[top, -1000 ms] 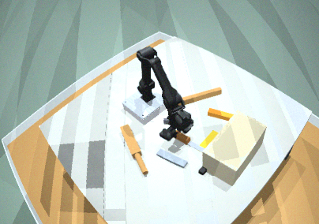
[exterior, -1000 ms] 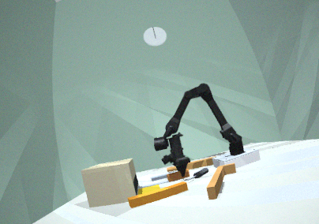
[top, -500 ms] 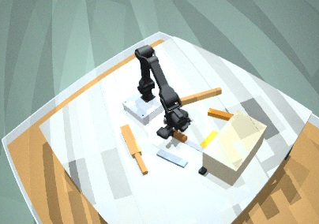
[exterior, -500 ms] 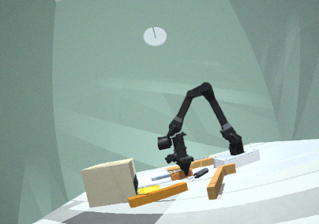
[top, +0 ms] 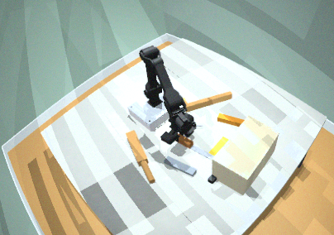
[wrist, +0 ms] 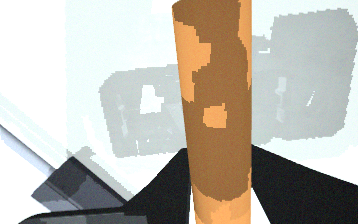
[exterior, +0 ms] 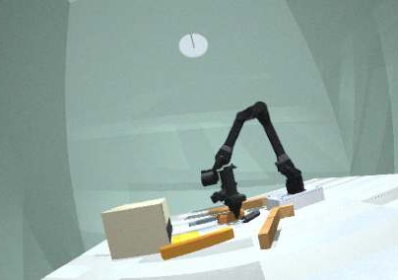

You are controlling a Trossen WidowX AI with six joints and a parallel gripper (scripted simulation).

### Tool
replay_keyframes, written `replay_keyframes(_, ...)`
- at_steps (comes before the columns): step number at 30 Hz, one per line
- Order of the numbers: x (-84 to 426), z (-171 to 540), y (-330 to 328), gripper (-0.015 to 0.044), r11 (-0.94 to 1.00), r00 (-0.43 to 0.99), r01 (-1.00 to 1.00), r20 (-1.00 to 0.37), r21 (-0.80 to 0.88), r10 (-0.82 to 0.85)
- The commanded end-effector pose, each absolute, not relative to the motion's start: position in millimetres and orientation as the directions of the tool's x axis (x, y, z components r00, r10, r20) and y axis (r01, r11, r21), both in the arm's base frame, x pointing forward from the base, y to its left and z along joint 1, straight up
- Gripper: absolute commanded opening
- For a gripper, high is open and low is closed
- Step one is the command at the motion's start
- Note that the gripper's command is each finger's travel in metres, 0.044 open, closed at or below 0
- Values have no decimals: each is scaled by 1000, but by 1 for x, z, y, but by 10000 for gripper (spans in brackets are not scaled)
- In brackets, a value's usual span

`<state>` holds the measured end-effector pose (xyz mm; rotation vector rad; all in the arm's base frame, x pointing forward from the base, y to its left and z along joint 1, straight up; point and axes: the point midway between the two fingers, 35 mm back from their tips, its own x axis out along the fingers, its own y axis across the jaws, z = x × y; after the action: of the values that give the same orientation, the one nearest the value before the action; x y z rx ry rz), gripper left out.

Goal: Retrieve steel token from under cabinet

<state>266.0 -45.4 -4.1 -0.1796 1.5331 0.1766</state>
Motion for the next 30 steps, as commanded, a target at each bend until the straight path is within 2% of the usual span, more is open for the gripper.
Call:
replay_keyframes(1, 260, -5, -47, 0, 974, 26, -227, -1000, -5, 1)
replay_keyframes(30, 237, -3, -58, 0, 973, 26, -229, -1000, -6, 0)
